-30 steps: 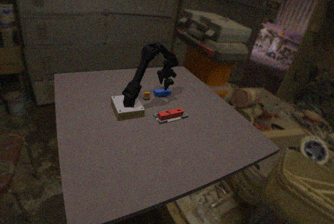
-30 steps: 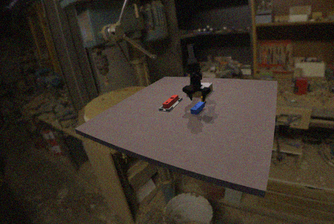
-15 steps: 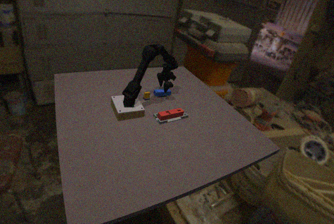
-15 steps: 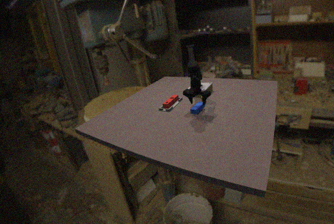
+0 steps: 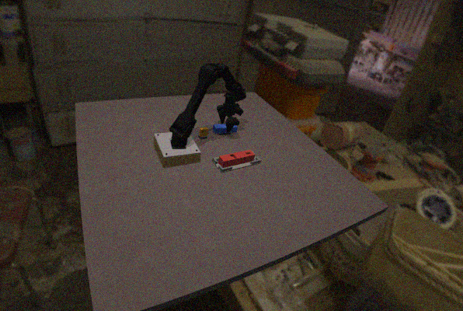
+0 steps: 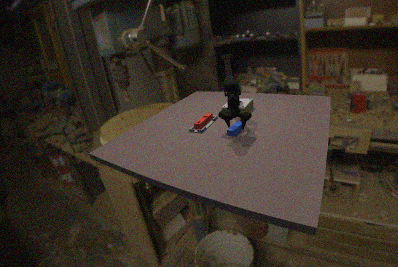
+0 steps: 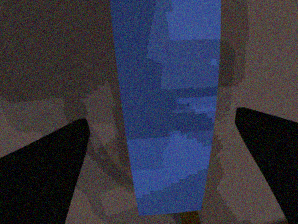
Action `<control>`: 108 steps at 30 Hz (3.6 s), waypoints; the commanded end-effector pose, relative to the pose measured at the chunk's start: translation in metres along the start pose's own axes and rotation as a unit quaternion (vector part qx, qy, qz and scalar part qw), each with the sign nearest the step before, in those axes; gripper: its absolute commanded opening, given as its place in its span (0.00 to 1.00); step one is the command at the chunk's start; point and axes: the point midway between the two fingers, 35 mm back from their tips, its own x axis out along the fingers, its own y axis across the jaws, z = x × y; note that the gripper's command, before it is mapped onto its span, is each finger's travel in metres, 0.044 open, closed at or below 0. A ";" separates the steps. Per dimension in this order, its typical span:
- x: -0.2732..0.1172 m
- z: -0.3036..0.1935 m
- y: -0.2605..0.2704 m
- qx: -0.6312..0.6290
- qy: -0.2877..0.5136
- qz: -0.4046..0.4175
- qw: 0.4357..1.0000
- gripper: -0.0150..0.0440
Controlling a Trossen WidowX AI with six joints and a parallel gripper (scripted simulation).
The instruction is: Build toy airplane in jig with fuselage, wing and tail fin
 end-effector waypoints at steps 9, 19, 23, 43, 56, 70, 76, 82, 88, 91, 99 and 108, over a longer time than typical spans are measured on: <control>0.012 -0.001 -0.002 -0.002 0.000 -0.003 1.000 0.82; 0.012 -0.001 -0.002 -0.002 0.000 -0.003 1.000 0.54; 0.012 -0.001 -0.002 -0.002 0.000 -0.003 1.000 0.46; -0.042 0.006 0.001 0.002 -0.004 0.001 1.000 0.25; -0.083 0.004 0.001 0.000 -0.002 -0.001 1.000 0.25; -0.116 -0.001 -0.001 -0.001 0.000 -0.003 1.000 0.25; -0.114 0.003 -0.018 0.039 0.000 -0.003 0.999 0.25; -0.111 0.006 -0.038 0.084 0.000 -0.004 0.996 0.25; -0.109 0.008 -0.058 0.129 0.000 -0.004 0.992 0.25; -0.107 0.009 -0.067 0.151 0.000 -0.005 0.988 0.25; -0.104 0.008 -0.094 0.212 0.000 -0.006 0.977 0.25; -0.100 0.005 -0.123 0.281 0.000 -0.007 0.960 0.25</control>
